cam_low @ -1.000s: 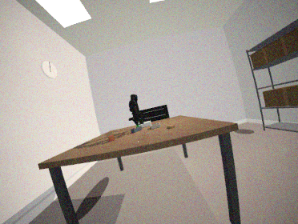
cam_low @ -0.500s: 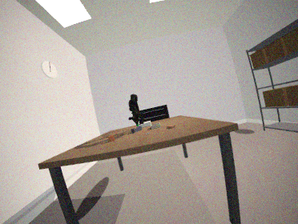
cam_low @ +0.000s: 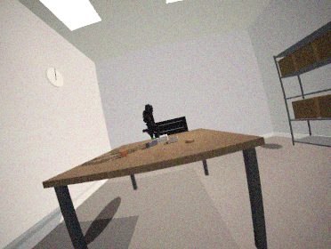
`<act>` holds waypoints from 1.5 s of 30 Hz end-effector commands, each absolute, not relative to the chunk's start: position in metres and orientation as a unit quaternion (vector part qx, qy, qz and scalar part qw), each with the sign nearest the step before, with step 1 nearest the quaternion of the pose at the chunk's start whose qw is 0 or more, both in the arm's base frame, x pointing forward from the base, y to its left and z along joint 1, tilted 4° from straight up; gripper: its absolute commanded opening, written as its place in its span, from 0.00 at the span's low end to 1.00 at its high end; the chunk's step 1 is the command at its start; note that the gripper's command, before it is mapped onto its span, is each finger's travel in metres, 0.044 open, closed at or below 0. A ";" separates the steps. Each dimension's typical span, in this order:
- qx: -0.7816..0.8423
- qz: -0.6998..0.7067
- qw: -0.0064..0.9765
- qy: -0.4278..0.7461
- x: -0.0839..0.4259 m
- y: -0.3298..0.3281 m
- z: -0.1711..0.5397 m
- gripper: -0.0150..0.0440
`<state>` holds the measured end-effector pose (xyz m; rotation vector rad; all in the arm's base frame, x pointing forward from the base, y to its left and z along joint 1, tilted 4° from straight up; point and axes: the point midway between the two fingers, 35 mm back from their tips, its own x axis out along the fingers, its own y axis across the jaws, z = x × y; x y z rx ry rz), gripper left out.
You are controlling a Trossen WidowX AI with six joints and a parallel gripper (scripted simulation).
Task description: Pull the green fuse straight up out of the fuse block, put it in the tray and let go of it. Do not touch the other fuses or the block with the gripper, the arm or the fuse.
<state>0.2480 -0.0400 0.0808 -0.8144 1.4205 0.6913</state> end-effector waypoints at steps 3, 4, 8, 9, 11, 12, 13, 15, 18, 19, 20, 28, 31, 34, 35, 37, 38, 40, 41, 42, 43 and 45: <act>-0.355 0.301 0.633 0.619 0.248 -0.039 0.092 0.25; -0.355 0.301 0.633 0.619 0.248 -0.039 0.093 0.25; -0.355 0.301 0.633 0.619 0.247 -0.038 0.099 0.25; -0.355 0.301 0.633 0.619 0.247 -0.038 0.099 0.25; -0.355 0.301 0.633 0.619 0.247 -0.038 0.099 0.25; -0.355 0.301 0.633 0.619 0.248 -0.038 0.099 0.25; -0.355 0.301 0.633 0.619 0.249 -0.036 0.099 0.25; -0.354 0.301 0.633 0.618 0.254 -0.028 0.100 0.25; -0.354 0.302 0.634 0.618 0.262 -0.015 0.100 0.25; -0.353 0.302 0.634 0.618 0.265 -0.011 0.100 0.25; -0.353 0.302 0.634 0.618 0.267 -0.006 0.100 0.25; -0.352 0.304 0.635 0.617 0.283 0.033 0.100 0.25; -0.351 0.304 0.636 0.616 0.287 0.049 0.100 0.25; -0.351 0.305 0.636 0.616 0.291 0.066 0.099 0.25; -0.351 0.305 0.636 0.616 0.292 0.072 0.099 0.25; -0.350 0.305 0.636 0.616 0.293 0.083 0.099 0.25; -0.350 0.305 0.636 0.616 0.294 0.089 0.098 0.25; -0.350 0.305 0.637 0.616 0.295 0.100 0.098 0.25; -0.350 0.306 0.637 0.616 0.295 0.106 0.097 0.25; -0.350 0.306 0.637 0.615 0.295 0.112 0.097 0.25; -0.350 0.306 0.637 0.615 0.295 0.118 0.096 0.25; -0.350 0.306 0.637 0.615 0.295 0.130 0.096 0.25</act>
